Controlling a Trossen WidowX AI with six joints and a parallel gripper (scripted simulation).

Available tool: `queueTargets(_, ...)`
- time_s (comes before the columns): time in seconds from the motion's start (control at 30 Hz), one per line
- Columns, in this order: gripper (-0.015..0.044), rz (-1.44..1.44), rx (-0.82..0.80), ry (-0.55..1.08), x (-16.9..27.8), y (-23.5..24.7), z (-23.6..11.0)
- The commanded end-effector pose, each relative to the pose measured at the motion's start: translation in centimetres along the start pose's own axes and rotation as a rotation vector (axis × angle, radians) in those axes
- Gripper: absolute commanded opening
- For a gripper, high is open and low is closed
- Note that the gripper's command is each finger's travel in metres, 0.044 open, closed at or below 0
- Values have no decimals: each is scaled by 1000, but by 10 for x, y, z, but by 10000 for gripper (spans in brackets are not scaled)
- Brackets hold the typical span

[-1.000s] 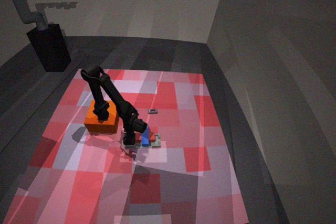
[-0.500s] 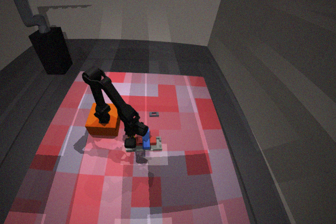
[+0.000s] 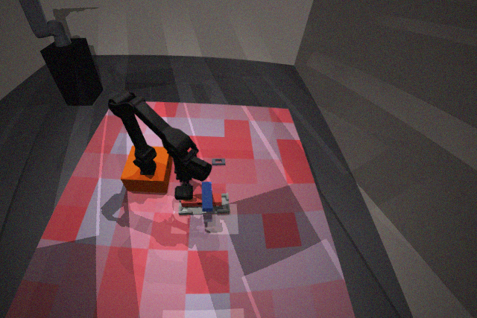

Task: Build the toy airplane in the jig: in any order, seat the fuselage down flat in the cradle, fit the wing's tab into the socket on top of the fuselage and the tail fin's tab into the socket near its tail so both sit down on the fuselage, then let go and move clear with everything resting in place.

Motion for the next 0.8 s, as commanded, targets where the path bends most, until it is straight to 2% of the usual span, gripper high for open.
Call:
queueTargets(0.0,260,3,-2,12,-2,-1,-6)
queueTargets(0.77,260,3,-2,12,-1,1,-6)
Point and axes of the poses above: the point midway between the two fingers, 35 mm back from their tips, its own z axis out along the fingers, its own y axis across the jaws, x = y × z, the point moved 8 cm from there along -z, back along the fingers, and after that the axes turned 1 degree about z, right-handed, at the moved point
